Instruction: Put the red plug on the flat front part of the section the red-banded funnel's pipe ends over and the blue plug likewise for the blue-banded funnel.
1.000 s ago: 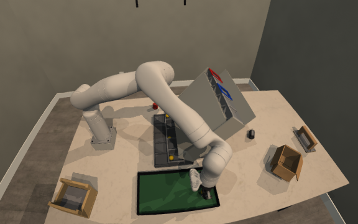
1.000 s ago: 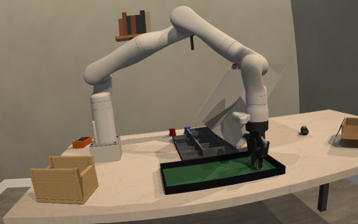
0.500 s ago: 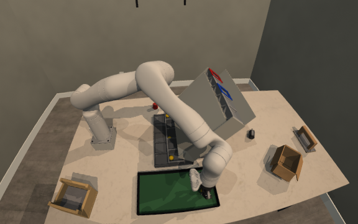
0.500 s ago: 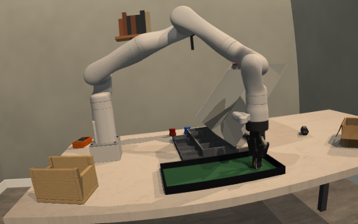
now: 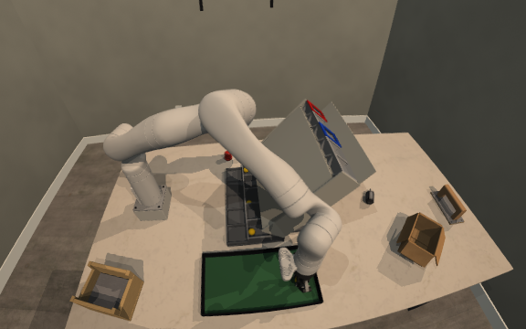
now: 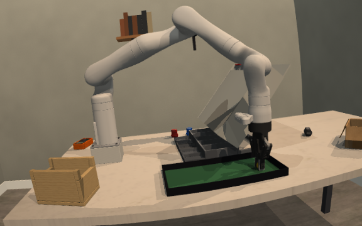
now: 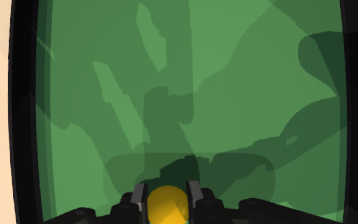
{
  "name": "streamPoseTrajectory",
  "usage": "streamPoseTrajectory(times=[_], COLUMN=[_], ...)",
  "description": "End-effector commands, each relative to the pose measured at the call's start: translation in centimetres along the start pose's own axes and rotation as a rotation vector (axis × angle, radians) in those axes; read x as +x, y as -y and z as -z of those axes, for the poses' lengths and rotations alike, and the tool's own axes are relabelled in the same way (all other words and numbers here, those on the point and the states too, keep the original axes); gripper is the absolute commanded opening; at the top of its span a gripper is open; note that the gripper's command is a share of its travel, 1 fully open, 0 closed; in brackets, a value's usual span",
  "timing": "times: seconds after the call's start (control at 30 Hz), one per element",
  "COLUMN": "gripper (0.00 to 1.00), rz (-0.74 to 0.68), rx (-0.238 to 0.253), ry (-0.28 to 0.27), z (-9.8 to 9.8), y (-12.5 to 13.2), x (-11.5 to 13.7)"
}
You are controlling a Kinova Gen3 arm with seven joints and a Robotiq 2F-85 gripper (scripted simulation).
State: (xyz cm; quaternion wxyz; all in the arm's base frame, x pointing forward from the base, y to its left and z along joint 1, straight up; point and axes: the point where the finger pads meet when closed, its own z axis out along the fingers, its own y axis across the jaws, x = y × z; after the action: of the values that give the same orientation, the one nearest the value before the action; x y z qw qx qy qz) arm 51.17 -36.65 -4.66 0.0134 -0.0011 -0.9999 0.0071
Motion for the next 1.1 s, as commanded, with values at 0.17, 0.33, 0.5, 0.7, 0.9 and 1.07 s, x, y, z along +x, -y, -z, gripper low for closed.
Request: streamPoseTrajectory(times=[0.17,0.33,0.5,0.7,0.9,1.07], gripper=[0.0,0.0,0.0,0.0,0.0,0.0], rz=[0.0,0.0,0.0,0.0,0.002,0.002], rx=[0.001,0.001,0.001,0.001,-0.003,-0.003], ry=[0.002,0.002,0.002,0.002,0.002,0.002], z=[0.1,7.7,13.4,13.4,13.4,13.4], y=[0.0,0.1,0.2,0.2,0.2,0.2], x=[-0.1,0.2,0.3,0.3,0.3,0.3])
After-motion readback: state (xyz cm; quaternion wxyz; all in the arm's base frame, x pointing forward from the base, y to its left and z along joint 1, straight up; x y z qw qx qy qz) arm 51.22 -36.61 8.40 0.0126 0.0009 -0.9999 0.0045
